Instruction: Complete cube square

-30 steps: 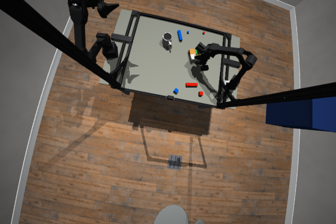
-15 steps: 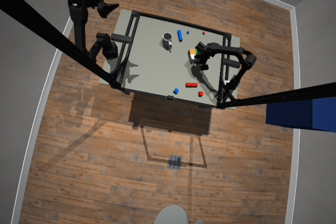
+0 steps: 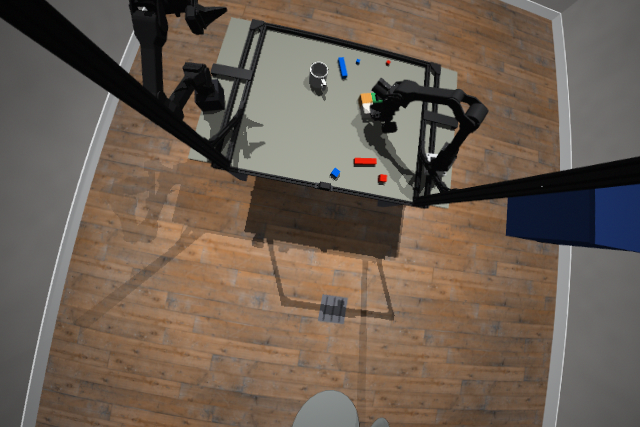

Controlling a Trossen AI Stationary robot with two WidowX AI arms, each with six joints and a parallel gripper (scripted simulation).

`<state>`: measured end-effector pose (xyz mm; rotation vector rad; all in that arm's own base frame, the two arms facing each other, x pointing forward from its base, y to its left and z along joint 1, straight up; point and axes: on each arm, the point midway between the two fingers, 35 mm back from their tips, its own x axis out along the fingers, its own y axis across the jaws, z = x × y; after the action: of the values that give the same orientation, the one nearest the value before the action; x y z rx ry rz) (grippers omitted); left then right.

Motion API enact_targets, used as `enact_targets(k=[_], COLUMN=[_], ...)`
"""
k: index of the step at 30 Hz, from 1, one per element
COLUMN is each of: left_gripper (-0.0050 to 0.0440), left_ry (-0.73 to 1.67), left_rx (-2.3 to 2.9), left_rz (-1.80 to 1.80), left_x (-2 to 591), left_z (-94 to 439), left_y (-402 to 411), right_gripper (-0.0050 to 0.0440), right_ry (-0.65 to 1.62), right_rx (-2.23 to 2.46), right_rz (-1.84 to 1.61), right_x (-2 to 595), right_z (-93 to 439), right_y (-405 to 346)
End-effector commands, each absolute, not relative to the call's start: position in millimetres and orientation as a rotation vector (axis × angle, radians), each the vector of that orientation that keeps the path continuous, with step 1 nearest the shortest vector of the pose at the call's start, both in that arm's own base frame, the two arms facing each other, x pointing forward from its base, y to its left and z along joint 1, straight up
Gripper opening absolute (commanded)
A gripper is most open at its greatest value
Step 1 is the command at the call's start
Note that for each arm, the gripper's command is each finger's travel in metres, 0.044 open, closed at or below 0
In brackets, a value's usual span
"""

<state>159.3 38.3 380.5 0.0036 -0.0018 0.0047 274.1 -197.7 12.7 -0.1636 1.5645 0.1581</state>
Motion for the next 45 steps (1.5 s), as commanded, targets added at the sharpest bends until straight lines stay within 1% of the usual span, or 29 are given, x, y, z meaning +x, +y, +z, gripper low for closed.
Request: enact_targets(k=[1,45], left_gripper=[0.0400,0.0400], left_ry=[-0.001,-0.001], left_rx=[-0.001,-0.001], left_rz=[0.000,0.000], left_x=[159.2,159.2], left_z=[380.2,380.2], left_y=[37.7,37.7], right_gripper=[0.0000,0.0000], right_ry=[1.564,1.564], right_rx=[-0.165,-0.165], right_rz=[0.165,0.165], right_x=[274.6,276.5], right_z=[12.1,12.1], right_y=[-199.3,-208.0])
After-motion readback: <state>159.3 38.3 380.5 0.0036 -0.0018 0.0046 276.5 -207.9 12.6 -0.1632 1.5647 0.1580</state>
